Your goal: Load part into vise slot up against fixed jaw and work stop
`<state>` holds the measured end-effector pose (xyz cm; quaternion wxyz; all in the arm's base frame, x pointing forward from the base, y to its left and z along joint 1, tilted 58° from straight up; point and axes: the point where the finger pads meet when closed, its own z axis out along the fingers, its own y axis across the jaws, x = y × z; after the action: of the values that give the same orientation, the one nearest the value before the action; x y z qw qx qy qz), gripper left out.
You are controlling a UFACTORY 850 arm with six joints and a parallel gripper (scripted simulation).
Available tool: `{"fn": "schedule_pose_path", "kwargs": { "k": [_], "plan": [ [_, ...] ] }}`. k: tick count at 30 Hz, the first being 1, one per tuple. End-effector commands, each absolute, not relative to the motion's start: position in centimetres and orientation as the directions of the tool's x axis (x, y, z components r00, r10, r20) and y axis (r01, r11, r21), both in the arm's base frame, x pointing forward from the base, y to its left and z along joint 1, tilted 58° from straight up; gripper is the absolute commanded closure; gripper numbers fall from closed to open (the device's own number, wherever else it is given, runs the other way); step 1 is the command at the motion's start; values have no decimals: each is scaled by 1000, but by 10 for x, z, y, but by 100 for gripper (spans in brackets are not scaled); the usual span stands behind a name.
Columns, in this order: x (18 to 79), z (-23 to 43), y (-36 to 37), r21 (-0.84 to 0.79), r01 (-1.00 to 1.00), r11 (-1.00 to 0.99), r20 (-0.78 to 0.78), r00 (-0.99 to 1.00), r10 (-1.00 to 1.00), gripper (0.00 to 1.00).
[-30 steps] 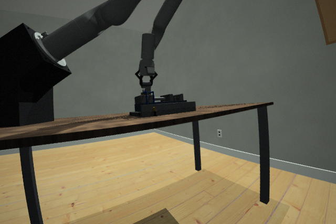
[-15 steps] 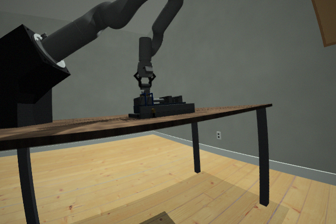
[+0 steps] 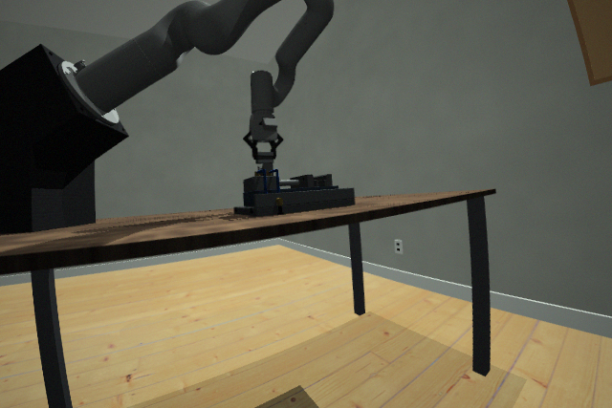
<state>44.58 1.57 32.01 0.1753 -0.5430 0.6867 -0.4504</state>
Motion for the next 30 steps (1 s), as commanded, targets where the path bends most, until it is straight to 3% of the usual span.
{"fn": "schedule_pose_path", "kwargs": {
  "k": [1, 30],
  "plan": [
    [446, 320, 16, -809, -587, 5, 256, -361, -897, 100],
    [446, 320, 16, -809, -588, 5, 268, -377, -886, 100]
  ]
}}
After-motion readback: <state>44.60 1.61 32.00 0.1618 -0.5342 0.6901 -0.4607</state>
